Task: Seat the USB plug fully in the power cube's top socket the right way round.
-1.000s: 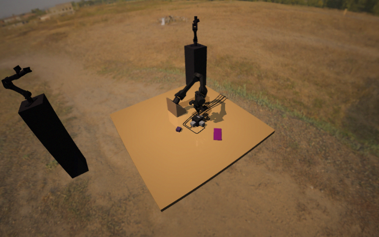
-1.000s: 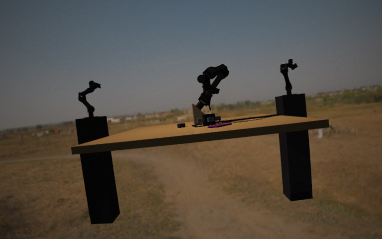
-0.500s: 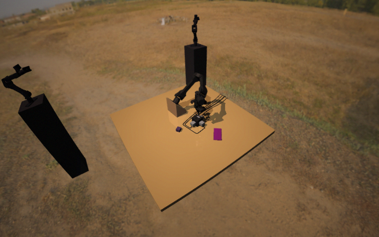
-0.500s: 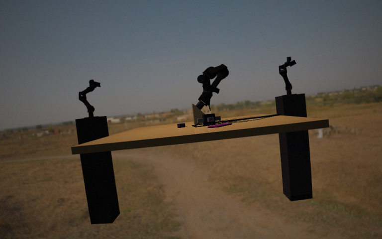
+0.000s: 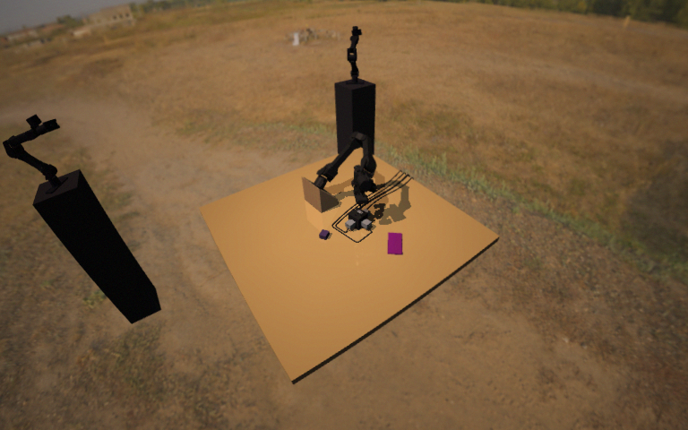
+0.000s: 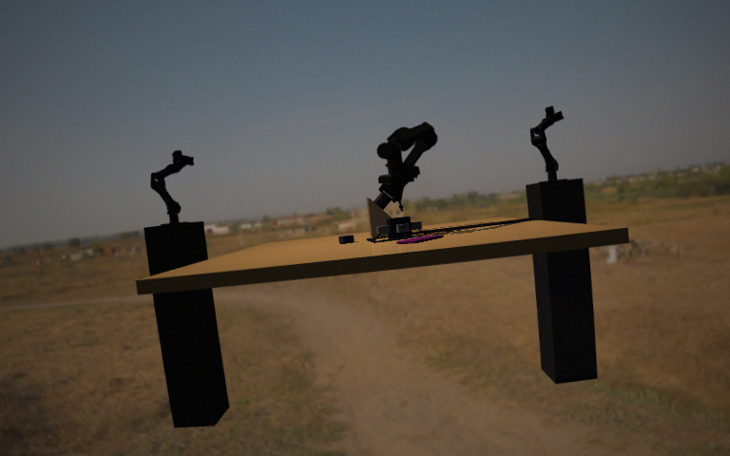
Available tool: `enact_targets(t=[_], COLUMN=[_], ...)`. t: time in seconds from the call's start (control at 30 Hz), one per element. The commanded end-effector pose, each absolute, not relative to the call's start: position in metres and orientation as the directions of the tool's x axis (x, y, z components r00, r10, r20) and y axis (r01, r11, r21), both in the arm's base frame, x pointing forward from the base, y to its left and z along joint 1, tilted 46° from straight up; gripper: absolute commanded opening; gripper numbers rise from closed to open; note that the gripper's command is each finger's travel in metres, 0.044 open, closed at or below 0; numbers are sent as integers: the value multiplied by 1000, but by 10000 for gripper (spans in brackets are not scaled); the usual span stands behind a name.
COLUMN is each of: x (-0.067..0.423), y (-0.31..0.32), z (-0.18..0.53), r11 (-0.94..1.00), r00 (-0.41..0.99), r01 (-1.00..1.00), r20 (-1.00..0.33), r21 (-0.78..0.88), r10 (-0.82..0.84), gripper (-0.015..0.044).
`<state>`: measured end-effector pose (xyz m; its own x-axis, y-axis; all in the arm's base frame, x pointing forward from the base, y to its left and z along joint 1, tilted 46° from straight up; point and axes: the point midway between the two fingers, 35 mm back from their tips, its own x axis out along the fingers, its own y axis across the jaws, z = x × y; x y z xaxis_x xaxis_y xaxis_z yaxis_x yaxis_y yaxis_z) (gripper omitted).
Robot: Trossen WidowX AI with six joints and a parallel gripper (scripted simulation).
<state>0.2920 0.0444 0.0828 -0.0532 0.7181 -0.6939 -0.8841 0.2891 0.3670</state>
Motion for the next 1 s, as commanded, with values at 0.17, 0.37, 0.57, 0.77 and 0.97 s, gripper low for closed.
enact_targets(t=[0.17, 0.37, 0.57, 0.77, 0.97], x=[292, 292, 292, 292, 292], y=[45, 45, 45, 45, 45], z=[82, 82, 82, 82, 82], r11=[426, 507, 575, 629, 668], r00=[-54, -54, -54, -54, -54], r01=[-755, -643, -516, -376, -227], r20=[-694, -694, -694, -694, -694], r21=[499, 574, 635, 680, 709], r10=[718, 718, 718, 718, 718], gripper=[0, 0, 0, 0, 0])
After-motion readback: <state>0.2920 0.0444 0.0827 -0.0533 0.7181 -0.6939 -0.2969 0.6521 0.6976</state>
